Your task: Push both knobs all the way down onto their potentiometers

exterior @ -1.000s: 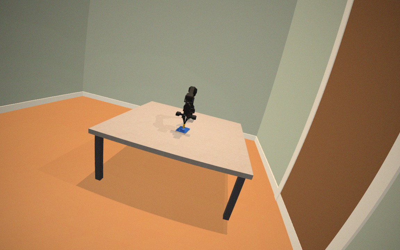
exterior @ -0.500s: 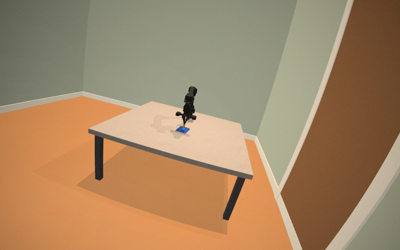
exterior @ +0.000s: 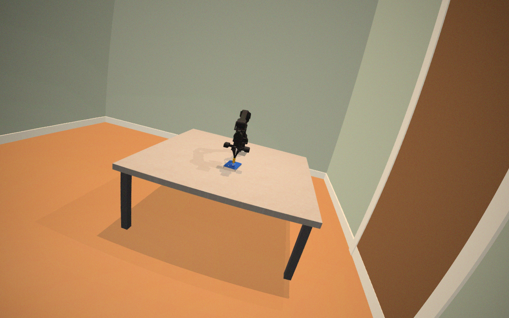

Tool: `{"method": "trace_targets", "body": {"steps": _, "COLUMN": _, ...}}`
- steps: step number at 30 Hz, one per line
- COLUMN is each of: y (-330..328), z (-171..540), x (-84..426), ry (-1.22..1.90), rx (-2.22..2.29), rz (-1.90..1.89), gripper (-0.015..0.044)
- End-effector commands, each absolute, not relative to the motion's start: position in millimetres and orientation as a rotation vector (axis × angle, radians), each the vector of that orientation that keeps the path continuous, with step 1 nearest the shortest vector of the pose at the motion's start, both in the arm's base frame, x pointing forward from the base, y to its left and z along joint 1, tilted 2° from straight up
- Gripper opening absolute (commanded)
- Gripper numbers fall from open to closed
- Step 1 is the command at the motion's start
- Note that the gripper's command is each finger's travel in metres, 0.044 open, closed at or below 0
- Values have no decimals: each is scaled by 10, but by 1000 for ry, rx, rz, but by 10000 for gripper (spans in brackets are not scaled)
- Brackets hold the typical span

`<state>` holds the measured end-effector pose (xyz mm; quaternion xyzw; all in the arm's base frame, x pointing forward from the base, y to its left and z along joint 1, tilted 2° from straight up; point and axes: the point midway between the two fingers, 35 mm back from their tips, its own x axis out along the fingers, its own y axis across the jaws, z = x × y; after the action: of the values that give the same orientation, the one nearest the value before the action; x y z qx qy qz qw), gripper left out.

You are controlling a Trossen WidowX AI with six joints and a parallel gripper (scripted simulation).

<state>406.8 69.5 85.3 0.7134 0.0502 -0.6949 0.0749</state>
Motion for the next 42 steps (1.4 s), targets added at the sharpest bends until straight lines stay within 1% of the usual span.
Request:
{"method": "trace_targets", "body": {"steps": 1, "y": 682, "z": 811, "x": 4068, "ry": 148, "rx": 2134, "rz": -2081, "gripper": 0}}
{"method": "trace_targets", "body": {"steps": 42, "y": 676, "z": 642, "x": 4073, "ry": 146, "rx": 2134, "rz": -2082, "gripper": 0}}
